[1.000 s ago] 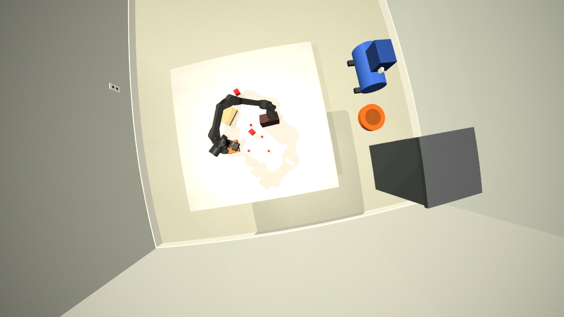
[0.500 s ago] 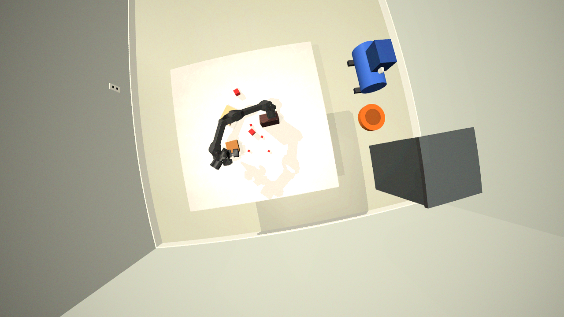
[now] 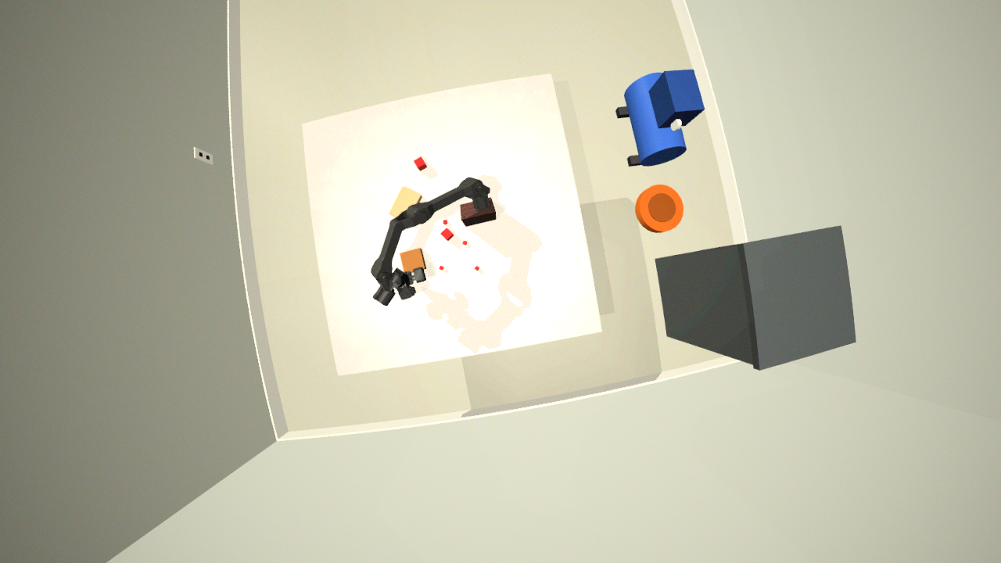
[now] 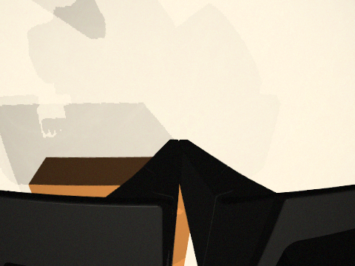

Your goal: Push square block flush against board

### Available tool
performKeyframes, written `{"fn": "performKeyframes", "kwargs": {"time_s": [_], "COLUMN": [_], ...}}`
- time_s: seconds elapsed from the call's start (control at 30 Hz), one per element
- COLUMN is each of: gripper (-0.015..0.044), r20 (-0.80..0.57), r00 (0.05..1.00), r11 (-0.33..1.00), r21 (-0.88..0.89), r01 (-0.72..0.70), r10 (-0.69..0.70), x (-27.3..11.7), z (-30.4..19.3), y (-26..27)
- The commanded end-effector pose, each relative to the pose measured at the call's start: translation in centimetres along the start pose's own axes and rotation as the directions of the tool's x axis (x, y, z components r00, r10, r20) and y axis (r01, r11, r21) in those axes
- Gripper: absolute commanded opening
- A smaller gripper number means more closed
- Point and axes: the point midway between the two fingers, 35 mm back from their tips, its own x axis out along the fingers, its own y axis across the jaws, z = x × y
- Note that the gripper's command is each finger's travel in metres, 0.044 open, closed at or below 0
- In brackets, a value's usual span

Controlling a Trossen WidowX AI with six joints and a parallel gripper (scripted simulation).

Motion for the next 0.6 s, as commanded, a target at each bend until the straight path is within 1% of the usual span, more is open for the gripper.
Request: {"fn": "performKeyframes", "kwargs": {"time_s": [0.0,0.13,0.57], "gripper": [0.0,0.0,0.0], "r20": [0.066,0.123,0.118], "r00": [0.995,0.985,0.986], "r11": [0.996,0.99,0.99], "r21": [0.035,0.058,0.056], "r01": [-0.077,-0.131,-0.128], "r10": [0.074,0.123,0.12], "x": [2.0,3.2,3.2], "z": [-0.4,-0.6,-1.1], "y": [-0.3,-0.4,-0.5]}}
